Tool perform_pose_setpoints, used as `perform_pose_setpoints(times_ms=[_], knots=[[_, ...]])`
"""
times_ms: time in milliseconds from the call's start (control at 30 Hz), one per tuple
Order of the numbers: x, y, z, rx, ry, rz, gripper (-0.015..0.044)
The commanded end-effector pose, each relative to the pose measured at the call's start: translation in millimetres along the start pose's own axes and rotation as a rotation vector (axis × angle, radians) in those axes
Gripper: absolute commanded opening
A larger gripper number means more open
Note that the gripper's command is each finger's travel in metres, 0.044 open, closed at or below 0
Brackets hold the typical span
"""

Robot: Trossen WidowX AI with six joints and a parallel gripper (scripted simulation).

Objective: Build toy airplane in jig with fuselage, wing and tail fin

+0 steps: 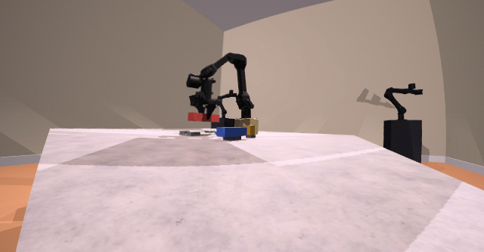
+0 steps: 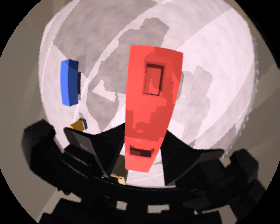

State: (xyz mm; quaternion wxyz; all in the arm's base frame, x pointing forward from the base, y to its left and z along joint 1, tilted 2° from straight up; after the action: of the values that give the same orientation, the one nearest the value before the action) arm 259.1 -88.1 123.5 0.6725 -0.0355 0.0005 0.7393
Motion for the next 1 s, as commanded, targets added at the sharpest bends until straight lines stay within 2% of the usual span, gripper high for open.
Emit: perform_pose_setpoints(times_ms=[0,100,333,367,967], knots=[[-9.2,5.3,-6.9,0.005,-0.005,0.012,0.0000],[-13.0,7.7,-8.8,0.005,-0.004,0.016,0.0000],[-13.0,7.6,-8.9,0.005,-0.004,0.016,0.0184],[-13.0,7.6,-8.9,0.005,-0.004,0.016,0.0195],[-13.1,7.1,-19.6,0.005,-0.004,0.016,0.0195]])
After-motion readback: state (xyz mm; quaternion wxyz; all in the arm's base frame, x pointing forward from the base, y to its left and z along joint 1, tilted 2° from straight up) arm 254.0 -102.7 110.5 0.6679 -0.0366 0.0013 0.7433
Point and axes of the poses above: the point midway between the two fingers, 35 mm back from their tips, its own z axis back along the fingers, its own x axis across the jaws, y = z × x, the point moved 9 cm from there along z, back along the fingers, and after that the axes turned 6 degrees about z, right-handed, at the moved point
